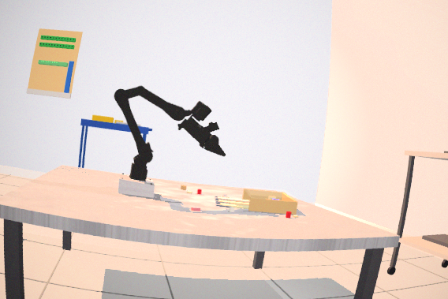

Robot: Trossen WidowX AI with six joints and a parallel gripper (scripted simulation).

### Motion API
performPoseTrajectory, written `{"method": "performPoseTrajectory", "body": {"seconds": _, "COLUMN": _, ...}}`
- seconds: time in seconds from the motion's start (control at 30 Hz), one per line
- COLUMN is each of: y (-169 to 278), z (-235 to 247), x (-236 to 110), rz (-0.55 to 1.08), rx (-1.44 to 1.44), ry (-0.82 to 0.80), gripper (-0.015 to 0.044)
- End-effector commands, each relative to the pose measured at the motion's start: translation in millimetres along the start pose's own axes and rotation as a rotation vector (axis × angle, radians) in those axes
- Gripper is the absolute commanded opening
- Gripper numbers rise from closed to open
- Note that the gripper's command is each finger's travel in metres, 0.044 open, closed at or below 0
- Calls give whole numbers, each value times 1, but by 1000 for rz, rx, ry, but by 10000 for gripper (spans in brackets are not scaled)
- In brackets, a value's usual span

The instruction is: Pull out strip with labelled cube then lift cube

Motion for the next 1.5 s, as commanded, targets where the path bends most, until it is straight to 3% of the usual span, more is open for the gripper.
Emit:
{"method": "performPoseTrajectory", "body": {"seconds": 0.0, "y": -3, "z": 3, "x": 3, "rz": 24, "rx": 0, "ry": -16, "gripper": 348}}
{"method": "performPoseTrajectory", "body": {"seconds": 0.43, "y": -23, "z": 57, "x": 82, "rz": 541, "rx": 104, "ry": -147, "gripper": 6}}
{"method": "performPoseTrajectory", "body": {"seconds": 0.77, "y": 1, "z": 112, "x": 133, "rz": 928, "rx": 129, "ry": -127, "gripper": 0}}
{"method": "performPoseTrajectory", "body": {"seconds": 1.47, "y": 21, "z": 118, "x": 148, "rz": 934, "rx": 129, "ry": -126, "gripper": 0}}
Point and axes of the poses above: the point midway between the two fingers, 35 mm back from their tips, its own x axis out along the fingers, its own z axis across the jaws, y = z × x, the point moved 2 cm from there along -x, back along the fingers, and after that the axes turned 11 degrees about -x, right-handed, at the moved point
